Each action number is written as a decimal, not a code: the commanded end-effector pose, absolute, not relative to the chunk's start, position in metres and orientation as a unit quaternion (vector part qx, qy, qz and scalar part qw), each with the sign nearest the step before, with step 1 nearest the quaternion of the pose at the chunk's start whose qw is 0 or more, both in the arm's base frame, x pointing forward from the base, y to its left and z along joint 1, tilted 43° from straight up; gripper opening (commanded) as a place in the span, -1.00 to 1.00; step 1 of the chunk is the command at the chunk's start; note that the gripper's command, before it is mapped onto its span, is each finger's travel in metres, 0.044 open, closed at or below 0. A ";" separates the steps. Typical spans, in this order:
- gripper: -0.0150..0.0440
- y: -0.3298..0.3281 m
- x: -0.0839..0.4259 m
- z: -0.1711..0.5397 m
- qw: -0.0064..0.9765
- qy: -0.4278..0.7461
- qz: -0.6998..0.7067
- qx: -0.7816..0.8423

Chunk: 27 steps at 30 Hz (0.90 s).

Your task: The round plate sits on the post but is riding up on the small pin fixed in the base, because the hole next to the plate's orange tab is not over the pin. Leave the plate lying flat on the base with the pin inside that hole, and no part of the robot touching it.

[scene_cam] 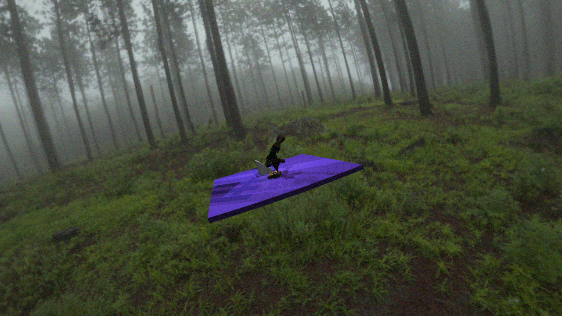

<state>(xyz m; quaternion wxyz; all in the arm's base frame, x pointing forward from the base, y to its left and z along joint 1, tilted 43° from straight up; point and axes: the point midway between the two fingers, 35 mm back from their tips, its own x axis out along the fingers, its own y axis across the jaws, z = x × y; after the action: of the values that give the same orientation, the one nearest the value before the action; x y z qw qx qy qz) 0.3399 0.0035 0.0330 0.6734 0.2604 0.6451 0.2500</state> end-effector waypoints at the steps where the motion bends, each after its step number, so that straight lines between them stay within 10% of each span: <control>1: -0.49 0.010 0.334 0.035 0.668 0.648 0.251 0.264; 27: -0.49 0.019 0.323 0.043 0.668 0.649 0.252 0.264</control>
<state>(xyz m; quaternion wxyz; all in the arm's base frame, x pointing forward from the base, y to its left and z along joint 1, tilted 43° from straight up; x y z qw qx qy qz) 0.3249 0.0165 0.0424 0.6688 0.2623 0.6484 0.2520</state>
